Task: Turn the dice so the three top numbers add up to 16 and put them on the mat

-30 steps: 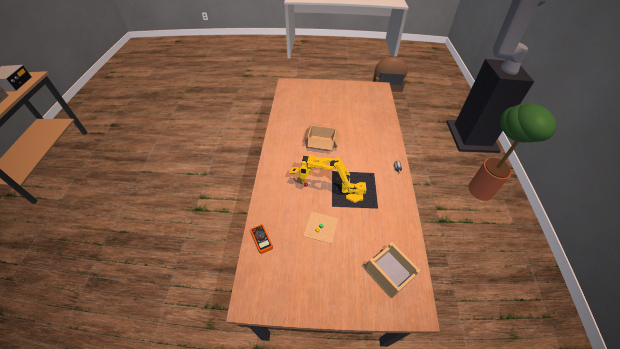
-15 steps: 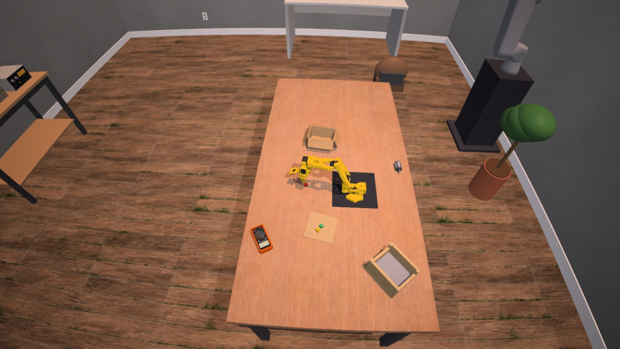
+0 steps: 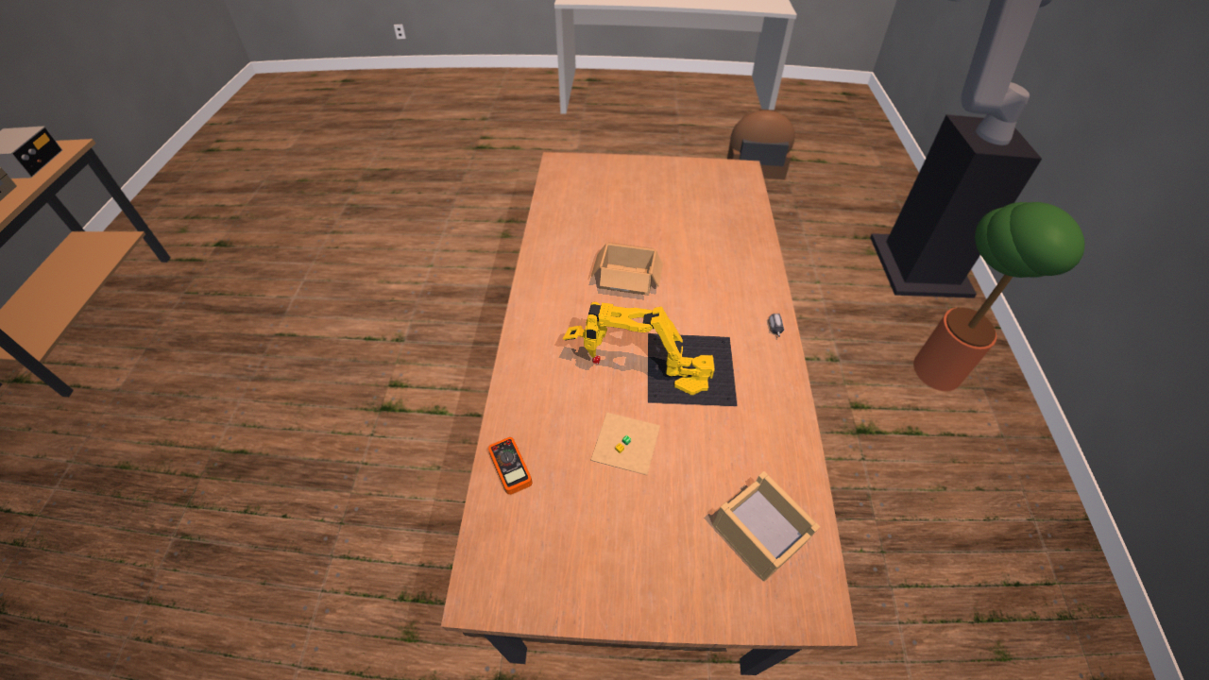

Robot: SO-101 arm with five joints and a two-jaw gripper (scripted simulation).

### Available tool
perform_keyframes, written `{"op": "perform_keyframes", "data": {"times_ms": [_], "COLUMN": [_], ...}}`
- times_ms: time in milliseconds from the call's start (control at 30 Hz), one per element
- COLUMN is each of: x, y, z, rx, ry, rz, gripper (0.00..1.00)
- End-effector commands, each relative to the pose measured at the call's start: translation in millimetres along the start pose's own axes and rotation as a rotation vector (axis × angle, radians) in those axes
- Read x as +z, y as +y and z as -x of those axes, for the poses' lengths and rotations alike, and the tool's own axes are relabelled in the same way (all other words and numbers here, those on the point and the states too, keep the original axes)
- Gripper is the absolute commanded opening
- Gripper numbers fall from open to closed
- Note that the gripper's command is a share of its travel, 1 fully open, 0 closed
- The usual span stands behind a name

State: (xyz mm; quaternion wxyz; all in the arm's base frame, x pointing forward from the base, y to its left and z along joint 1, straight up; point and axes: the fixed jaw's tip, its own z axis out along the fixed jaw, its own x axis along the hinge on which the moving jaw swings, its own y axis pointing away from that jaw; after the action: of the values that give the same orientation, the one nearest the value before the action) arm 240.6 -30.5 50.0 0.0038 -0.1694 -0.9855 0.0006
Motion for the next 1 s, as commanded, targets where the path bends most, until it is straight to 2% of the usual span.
{"op": "perform_keyframes", "data": {"times_ms": [0, 167, 667, 967], "x": [8.2, 12.2, 38.4, 45.9], "y": [1.6, 1.6, 1.5, 1.3], "z": [-1.8, -1.5, -1.8, -2.7], "rx": [0.000, 0.000, 0.000, 0.000], "ry": [0.022, 0.022, 0.022, 0.023], "rz": [-0.003, -0.003, -0.003, -0.003], "gripper": [0.25, 0.25, 0.25, 0.25]}}
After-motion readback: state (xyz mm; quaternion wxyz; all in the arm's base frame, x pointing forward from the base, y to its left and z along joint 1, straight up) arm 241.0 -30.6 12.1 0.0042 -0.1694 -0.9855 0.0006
